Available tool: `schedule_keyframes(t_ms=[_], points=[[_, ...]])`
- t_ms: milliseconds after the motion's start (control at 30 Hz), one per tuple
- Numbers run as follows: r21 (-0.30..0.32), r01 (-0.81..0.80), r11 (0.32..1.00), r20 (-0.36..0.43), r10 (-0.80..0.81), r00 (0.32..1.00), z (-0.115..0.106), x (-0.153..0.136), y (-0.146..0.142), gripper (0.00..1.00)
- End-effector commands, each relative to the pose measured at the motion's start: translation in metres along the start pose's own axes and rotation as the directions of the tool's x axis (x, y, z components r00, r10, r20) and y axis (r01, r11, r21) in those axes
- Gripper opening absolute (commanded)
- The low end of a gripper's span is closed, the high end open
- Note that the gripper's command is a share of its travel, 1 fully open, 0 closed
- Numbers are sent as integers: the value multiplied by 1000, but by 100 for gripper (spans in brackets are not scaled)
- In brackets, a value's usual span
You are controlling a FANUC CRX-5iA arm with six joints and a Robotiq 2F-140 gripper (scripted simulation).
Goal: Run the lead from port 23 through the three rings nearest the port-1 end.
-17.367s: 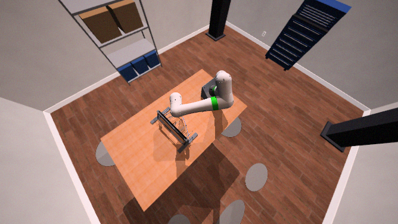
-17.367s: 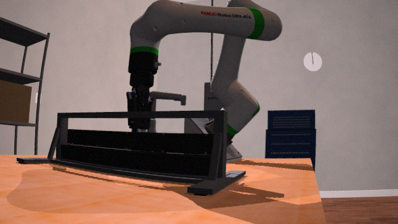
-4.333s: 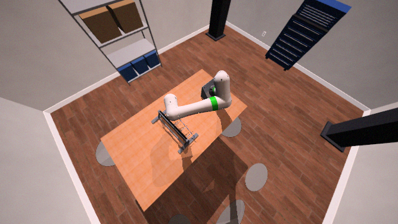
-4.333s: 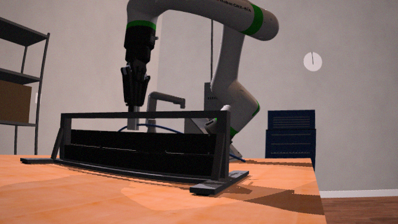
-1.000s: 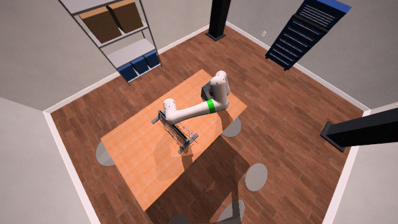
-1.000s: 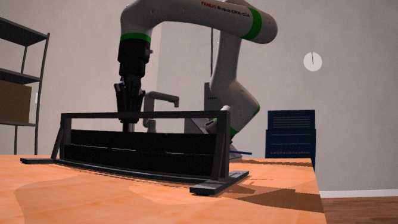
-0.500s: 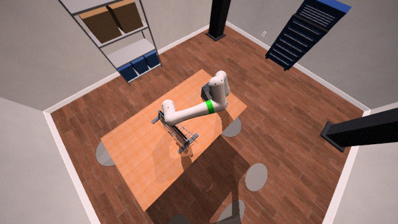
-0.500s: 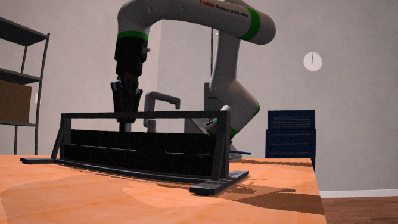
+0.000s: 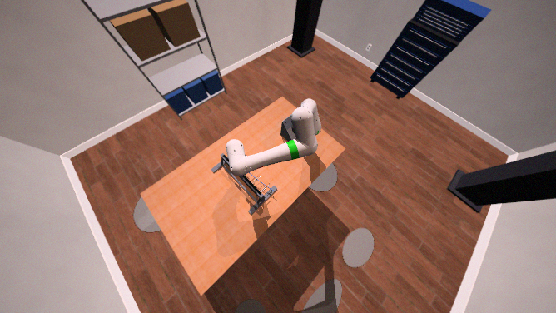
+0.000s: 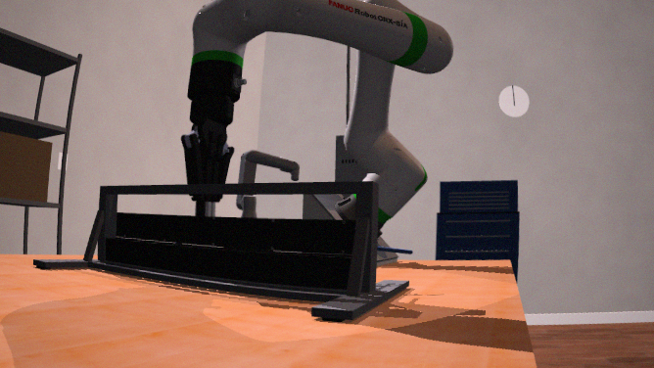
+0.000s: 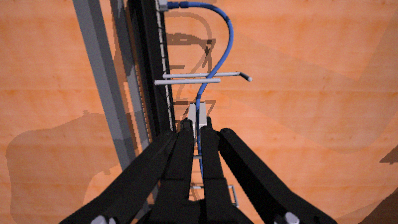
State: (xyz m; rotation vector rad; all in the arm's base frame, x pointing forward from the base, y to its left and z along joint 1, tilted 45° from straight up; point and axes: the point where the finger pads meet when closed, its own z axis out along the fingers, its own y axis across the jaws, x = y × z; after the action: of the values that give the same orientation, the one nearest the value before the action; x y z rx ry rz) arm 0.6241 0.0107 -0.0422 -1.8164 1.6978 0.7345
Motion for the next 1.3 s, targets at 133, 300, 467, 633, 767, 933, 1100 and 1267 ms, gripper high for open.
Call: schedule_keyframes(t_ms=[133,300,467,633,767,933,1100,1267], points=[[1,0,1000,-1,0,1000,0,1,0,0],[1,0,1000,-1,0,1000,0,1,0,20],[1,0,1000,-1,0,1000,0,1,0,20],[1,0,1000,-1,0,1000,0,1,0,20],[1,0,1000,-1,0,1000,0,1,0,20],[1,0,1000,-1,0,1000,0,1,0,20],[1,0,1000,-1,0,1000,0,1,0,20],[1,0,1000,-1,0,1000,0,1,0,20]])
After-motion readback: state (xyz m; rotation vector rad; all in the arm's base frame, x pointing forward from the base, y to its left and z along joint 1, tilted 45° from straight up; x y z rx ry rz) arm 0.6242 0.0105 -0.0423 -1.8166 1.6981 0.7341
